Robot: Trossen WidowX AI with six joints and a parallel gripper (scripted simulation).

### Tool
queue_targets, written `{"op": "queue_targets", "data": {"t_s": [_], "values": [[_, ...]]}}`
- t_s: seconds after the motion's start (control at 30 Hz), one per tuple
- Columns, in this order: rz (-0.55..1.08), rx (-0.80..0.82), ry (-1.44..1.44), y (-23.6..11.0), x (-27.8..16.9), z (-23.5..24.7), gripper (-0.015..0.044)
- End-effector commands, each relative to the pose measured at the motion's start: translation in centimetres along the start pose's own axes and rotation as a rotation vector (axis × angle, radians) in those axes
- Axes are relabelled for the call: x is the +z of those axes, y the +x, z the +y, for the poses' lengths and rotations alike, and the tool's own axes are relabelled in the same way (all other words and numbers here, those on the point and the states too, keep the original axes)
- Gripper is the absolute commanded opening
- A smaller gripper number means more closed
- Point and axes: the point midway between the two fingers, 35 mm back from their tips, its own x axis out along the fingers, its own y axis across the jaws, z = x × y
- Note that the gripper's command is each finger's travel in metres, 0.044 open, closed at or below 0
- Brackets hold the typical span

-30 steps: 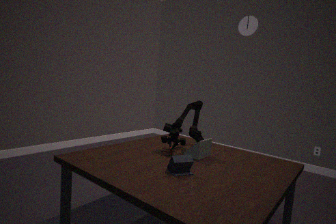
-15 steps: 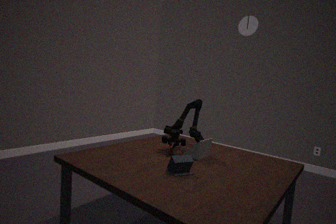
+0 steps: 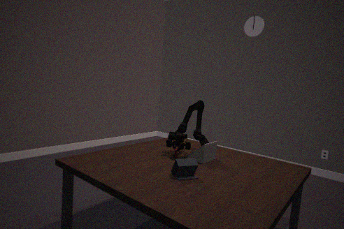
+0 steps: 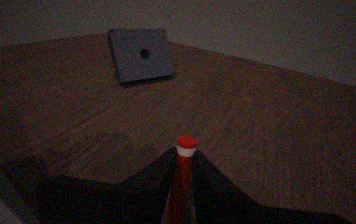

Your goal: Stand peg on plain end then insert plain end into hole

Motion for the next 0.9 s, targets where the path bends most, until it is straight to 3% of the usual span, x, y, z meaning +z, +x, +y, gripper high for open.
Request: {"op": "queue_targets", "data": {"t_s": [0.0,0.53,0.87], "values": [[-0.038,-0.002,-0.003,-0.3,-0.1,-0.1,0.0049],[-0.177,-0.001,-0.004,-1.1,-0.7,0.0,0.0049],[-0.141,-0.001,-0.004,-1.5,-0.6,0.0,0.0049]]}}
